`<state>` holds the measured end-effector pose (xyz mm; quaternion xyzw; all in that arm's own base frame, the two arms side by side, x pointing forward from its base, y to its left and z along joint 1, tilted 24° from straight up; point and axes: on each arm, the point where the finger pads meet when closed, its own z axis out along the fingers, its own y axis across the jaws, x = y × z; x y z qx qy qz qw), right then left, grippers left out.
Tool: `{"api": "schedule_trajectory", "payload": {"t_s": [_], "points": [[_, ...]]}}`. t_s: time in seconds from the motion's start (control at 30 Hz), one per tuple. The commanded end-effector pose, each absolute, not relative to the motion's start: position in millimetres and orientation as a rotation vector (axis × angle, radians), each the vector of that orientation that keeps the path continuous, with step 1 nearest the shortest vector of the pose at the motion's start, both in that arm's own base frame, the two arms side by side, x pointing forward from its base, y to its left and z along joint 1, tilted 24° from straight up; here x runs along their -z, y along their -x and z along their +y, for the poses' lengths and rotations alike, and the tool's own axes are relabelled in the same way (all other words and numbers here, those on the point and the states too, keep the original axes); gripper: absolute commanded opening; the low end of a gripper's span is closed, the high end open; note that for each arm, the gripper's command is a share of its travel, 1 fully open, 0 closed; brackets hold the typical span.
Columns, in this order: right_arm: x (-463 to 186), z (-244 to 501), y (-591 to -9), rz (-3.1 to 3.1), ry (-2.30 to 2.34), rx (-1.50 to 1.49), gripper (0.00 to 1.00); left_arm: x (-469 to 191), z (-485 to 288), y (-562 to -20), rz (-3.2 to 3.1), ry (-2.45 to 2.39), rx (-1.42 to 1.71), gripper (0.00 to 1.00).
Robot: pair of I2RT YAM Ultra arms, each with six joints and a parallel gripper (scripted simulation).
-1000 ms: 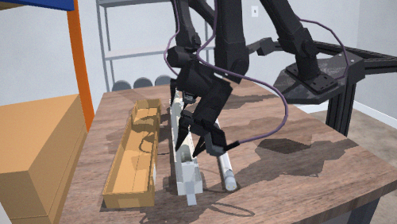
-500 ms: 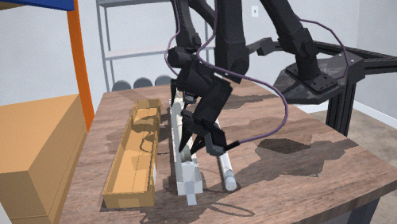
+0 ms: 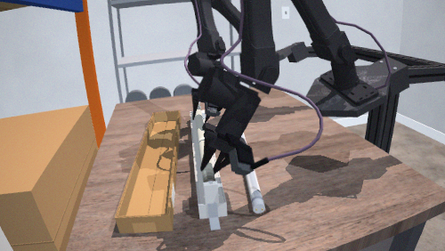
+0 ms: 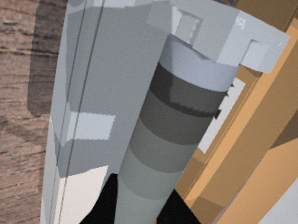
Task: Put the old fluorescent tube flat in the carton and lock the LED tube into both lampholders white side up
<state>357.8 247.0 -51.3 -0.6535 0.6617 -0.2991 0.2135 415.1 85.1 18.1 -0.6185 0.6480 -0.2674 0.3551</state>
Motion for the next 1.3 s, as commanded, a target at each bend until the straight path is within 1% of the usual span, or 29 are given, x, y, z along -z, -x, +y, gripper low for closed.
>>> {"api": "schedule_trajectory", "payload": {"t_s": [0.0, 0.07, 0.57, 0.8, 0.93, 0.97, 1.0, 1.13, 1.27], "points": [[26.8, 264.5, -369.1, 1.812, 1.74, 0.797, 0.11, -15.8, 88.5, -409.7, 1.677, 1.612, 0.665, 0.11], [33.2, 260.7, -362.1, 1.814, 1.765, 0.797, 0.11, -15.8, 88.5, -409.7, 1.677, 1.612, 0.665, 0.11], [29.6, 264.9, -365.4, 1.808, 1.75, 0.791, 0.11, -15.8, 88.5, -409.7, 1.677, 1.612, 0.665, 0.11], [28.5, 260.8, -368.9, 1.826, 1.75, 0.795, 0.11, -35.8, 88.1, -424.0, 1.651, 1.569, 0.69, 0.11], [28.2, 262.8, -367.9, 1.82, 1.753, 0.793, 0.11, -23.1, 85.5, -418.5, 1.675, 1.591, 0.678, 0.11], [37.2, 257.5, -364.2, 1.833, 1.778, 0.799, 0.11, -21.3, 86.2, -416.5, 1.676, 1.601, 0.672, 0.11], [28.6, 259.4, -369.6, 1.832, 1.752, 0.794, 0.11, -33.3, 83.4, -424.5, 1.665, 1.57, 0.691, 0.11], [30.4, 257.4, -368.4, 1.839, 1.759, 0.792, 0.11, -25.2, 83.2, -421.0, 1.679, 1.591, 0.678, 0.11], [30.0, 257.8, -368.1, 1.842, 1.762, 0.787, 0.11, -30.9, 82.9, -422.5, 1.673, 1.585, 0.681, 0.11]]}}
